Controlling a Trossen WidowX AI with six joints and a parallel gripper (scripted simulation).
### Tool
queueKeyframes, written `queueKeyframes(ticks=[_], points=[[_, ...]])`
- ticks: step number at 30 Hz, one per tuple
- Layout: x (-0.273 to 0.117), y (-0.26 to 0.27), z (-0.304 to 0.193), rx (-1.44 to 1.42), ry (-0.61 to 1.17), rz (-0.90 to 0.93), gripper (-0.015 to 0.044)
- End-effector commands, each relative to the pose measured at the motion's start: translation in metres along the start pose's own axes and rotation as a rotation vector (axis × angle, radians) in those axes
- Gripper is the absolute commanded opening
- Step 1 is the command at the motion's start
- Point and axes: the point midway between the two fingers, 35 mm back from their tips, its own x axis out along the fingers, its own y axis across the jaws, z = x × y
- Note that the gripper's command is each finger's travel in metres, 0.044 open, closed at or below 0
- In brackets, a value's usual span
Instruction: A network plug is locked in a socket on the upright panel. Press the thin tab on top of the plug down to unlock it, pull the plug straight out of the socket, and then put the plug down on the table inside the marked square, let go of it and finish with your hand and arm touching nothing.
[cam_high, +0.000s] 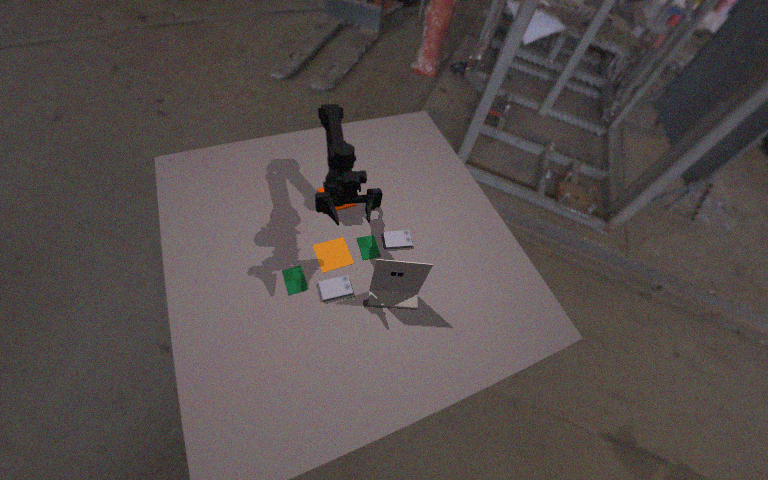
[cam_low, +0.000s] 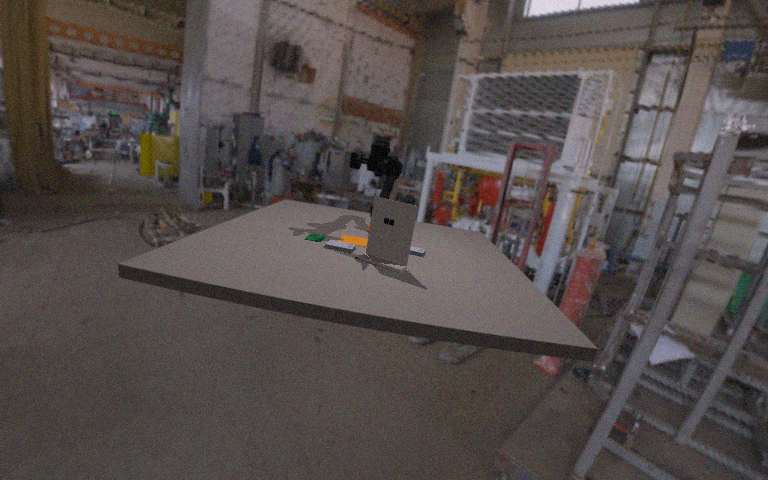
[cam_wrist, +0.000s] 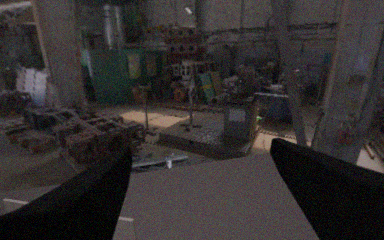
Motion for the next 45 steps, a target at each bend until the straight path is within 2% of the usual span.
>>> queueKeyframes(ticks=[1, 9, 10, 28, 45], points=[[0.0, 0.0, -0.001, 0.005, 0.0, 0.0, 0.0374], [0.016, 0.024, -0.024, 0.214, 0.008, 0.001, 0.0164], [0.018, 0.028, -0.028, 0.243, 0.009, 0.001, 0.0156], [0.021, 0.097, -0.088, 0.742, 0.034, -0.005, 0.0156], [-0.015, 0.154, -0.145, 1.21, 0.056, -0.022, 0.0156]])
